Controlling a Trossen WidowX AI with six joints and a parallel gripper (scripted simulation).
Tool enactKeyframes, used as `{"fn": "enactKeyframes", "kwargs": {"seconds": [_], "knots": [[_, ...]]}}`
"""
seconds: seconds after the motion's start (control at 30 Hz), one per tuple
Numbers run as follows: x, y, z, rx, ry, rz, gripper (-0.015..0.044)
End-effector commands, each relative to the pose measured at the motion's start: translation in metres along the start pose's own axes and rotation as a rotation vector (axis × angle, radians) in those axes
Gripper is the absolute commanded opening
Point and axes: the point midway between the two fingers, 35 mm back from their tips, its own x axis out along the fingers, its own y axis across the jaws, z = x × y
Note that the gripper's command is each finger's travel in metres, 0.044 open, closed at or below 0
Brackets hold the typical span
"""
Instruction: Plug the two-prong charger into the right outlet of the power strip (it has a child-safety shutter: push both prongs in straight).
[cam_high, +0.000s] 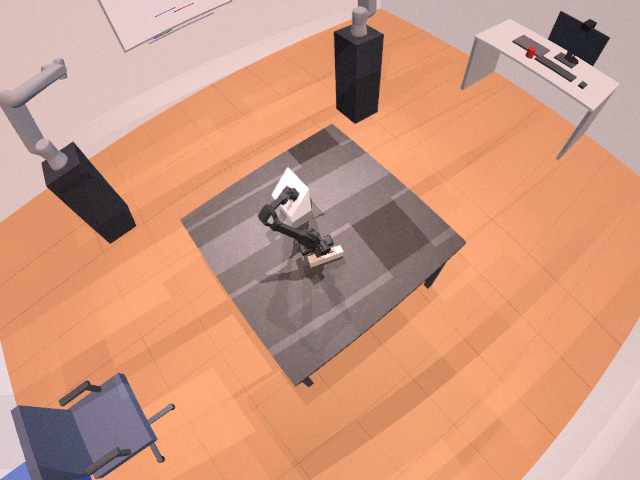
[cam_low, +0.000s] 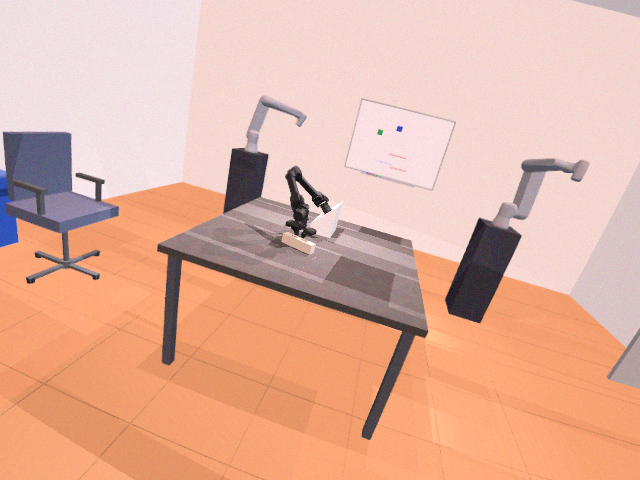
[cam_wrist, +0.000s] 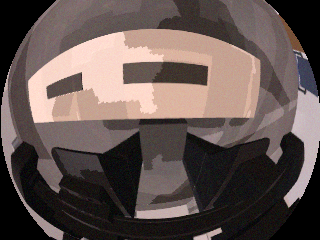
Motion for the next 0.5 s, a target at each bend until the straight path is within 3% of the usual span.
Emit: {"fn": "enactKeyframes", "kwargs": {"seconds": [0.0, 0.47], "knots": [[-0.0003, -0.0008, 0.0038, 0.003, -0.005, -0.002, 0.0000], [-0.0007, -0.0009, 0.0094, 0.004, -0.005, -0.002, 0.0000]]}}
